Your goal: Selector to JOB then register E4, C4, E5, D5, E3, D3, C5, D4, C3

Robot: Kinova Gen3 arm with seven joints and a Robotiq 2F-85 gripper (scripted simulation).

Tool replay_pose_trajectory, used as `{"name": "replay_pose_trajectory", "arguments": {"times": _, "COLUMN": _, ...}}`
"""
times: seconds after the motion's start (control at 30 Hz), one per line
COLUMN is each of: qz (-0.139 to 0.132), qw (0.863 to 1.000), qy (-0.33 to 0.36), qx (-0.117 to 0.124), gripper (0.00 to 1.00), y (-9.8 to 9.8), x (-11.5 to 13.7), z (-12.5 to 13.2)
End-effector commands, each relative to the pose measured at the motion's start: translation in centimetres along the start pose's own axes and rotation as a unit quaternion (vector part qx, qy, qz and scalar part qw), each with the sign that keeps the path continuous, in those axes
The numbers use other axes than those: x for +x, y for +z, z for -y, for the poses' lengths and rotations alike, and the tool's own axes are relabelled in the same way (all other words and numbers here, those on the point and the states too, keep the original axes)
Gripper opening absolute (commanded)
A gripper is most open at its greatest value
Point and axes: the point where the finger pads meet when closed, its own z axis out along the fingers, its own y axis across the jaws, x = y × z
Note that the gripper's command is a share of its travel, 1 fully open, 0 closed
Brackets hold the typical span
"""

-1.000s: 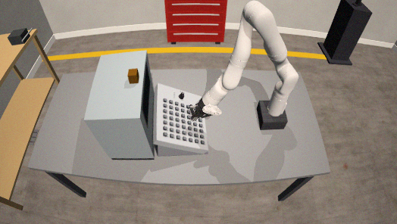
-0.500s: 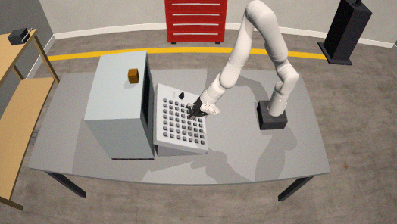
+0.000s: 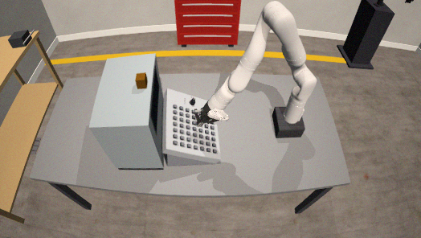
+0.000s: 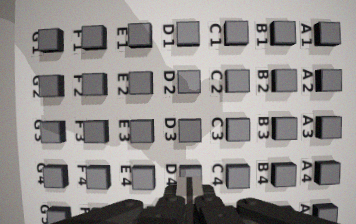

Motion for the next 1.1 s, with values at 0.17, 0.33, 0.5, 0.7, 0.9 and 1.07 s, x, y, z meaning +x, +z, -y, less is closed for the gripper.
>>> {"name": "replay_pose_trajectory", "arguments": {"times": 0.17, "qz": 0.002, "qw": 1.0, "qy": 0.001, "qx": -0.005, "gripper": 0.1, "y": 1.2, "x": -0.1, "z": -0.5}}
{"name": "replay_pose_trajectory", "arguments": {"times": 0.33, "qz": 0.001, "qw": 1.0, "qy": 0.0, "qx": -0.004, "gripper": 0.1, "y": 1.9, "x": 0.0, "z": -0.4}}
{"name": "replay_pose_trajectory", "arguments": {"times": 0.5, "qz": 0.0, "qw": 1.0, "qy": 0.0, "qx": -0.001, "gripper": 0.1, "y": 2.1, "x": 0.1, "z": -0.1}}
{"name": "replay_pose_trajectory", "arguments": {"times": 0.7, "qz": 0.0, "qw": 1.0, "qy": 0.0, "qx": -0.001, "gripper": 0.1, "y": 2.1, "x": 0.1, "z": -0.2}}
{"name": "replay_pose_trajectory", "arguments": {"times": 0.9, "qz": 0.0, "qw": 1.0, "qy": 0.0, "qx": -0.002, "gripper": 0.1, "y": 2.1, "x": 0.1, "z": -0.2}}
{"name": "replay_pose_trajectory", "arguments": {"times": 1.07, "qz": 0.0, "qw": 1.0, "qy": 0.0, "qx": -0.002, "gripper": 0.1, "y": 2.1, "x": 0.1, "z": -0.2}}
